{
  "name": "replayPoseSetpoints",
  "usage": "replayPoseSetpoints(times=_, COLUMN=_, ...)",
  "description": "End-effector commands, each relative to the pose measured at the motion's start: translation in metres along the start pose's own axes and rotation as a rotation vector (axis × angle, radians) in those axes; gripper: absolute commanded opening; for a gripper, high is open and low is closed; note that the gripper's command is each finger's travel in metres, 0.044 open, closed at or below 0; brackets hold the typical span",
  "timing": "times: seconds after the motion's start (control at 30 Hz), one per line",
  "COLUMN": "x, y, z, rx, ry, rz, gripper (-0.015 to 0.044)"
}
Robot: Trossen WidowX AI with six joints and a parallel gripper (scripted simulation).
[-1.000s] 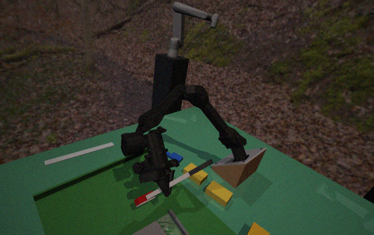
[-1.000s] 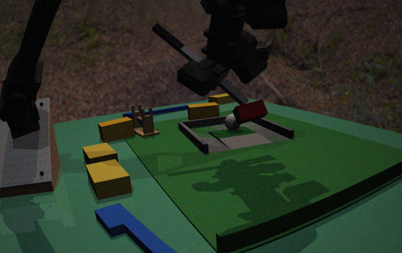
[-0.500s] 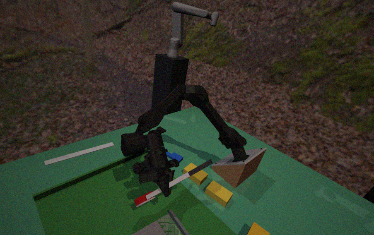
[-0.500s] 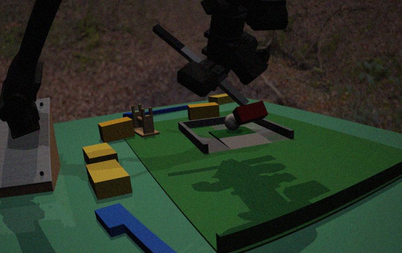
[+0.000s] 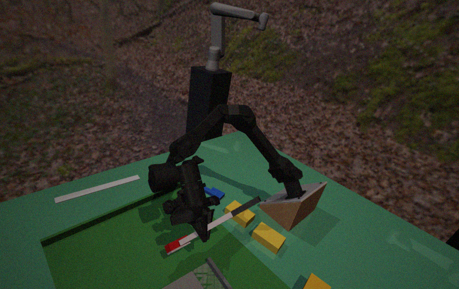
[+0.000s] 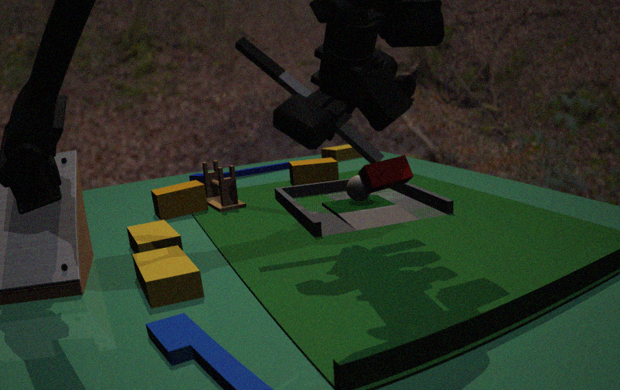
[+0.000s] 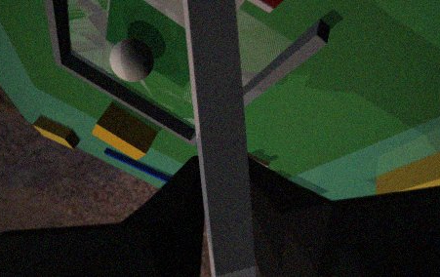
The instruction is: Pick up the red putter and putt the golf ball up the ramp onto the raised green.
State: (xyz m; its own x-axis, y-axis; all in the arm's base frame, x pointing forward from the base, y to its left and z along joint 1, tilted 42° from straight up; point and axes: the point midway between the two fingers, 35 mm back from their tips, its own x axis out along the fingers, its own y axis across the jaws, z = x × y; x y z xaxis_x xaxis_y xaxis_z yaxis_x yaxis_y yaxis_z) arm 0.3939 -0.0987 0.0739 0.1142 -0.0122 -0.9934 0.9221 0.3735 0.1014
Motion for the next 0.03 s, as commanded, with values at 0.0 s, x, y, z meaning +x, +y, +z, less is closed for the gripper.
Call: replayPoseSetpoints(times=0.0, x=0.0005, y=0.0005, z=-0.0009, rx=-0.005, ry=0.001, rz=0.0, gripper=0.0)
